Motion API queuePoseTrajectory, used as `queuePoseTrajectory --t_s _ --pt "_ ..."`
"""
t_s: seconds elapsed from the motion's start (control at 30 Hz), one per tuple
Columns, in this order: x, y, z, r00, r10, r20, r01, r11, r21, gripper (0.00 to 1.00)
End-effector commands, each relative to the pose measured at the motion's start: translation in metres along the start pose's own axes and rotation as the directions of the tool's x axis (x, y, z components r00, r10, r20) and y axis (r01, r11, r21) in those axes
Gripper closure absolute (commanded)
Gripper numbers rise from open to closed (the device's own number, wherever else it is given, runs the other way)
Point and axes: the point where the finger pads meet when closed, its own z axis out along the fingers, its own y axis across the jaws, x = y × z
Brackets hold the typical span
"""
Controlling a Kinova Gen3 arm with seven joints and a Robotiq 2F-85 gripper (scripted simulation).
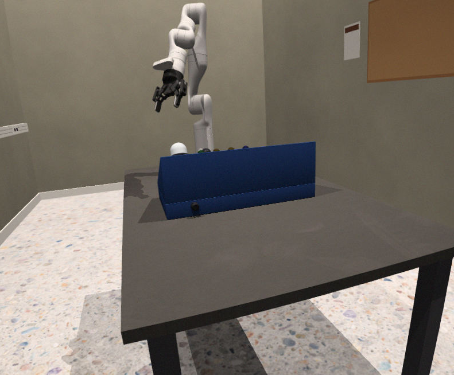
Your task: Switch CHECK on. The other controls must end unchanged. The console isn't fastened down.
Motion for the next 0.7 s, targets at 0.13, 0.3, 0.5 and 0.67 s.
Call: queuePoseTrajectory --t_s 0.13,0.3,0.5,0.67 --pt "-0.018 -0.027 -0.003 0.998 -0.066 0.011 0.066 0.997 0.035 0.0" --pt "-0.054 -0.068 -0.009 0.982 -0.186 0.026 0.183 0.979 0.095 0.0" --pt "-0.084 -0.094 -0.016 0.961 -0.274 0.032 0.267 0.954 0.137 0.0" --pt "-0.099 -0.105 -0.019 0.948 -0.316 0.033 0.307 0.939 0.157 0.0"
